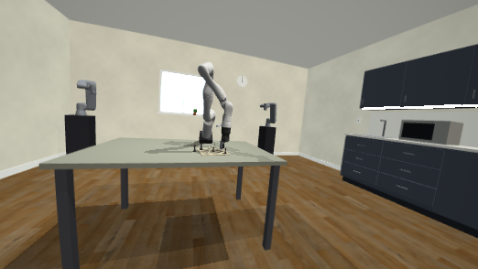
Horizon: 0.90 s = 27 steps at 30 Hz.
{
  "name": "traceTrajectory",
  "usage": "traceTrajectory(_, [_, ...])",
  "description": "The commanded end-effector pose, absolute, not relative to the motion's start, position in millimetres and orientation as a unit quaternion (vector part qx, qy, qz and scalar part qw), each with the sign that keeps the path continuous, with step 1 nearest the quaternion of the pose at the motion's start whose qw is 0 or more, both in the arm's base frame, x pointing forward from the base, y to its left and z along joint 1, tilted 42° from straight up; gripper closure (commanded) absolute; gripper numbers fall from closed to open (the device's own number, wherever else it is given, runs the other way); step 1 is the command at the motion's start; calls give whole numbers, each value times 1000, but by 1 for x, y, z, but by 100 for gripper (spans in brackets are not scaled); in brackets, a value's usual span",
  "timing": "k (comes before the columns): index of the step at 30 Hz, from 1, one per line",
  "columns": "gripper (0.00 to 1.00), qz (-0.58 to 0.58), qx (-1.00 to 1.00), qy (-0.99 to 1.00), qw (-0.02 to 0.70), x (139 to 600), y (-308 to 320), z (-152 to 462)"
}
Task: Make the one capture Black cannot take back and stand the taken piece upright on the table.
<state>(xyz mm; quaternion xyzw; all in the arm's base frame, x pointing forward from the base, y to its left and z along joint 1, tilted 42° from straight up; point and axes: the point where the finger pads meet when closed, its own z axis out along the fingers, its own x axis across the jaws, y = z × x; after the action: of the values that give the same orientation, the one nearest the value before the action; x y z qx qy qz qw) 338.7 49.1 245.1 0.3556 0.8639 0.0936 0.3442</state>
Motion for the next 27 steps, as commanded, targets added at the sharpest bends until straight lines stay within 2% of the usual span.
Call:
traceTrajectory(1, [21,94,355,864,344,339,49,245])
traceTrajectory(27, [21,94,355,864,344,325,51,261])
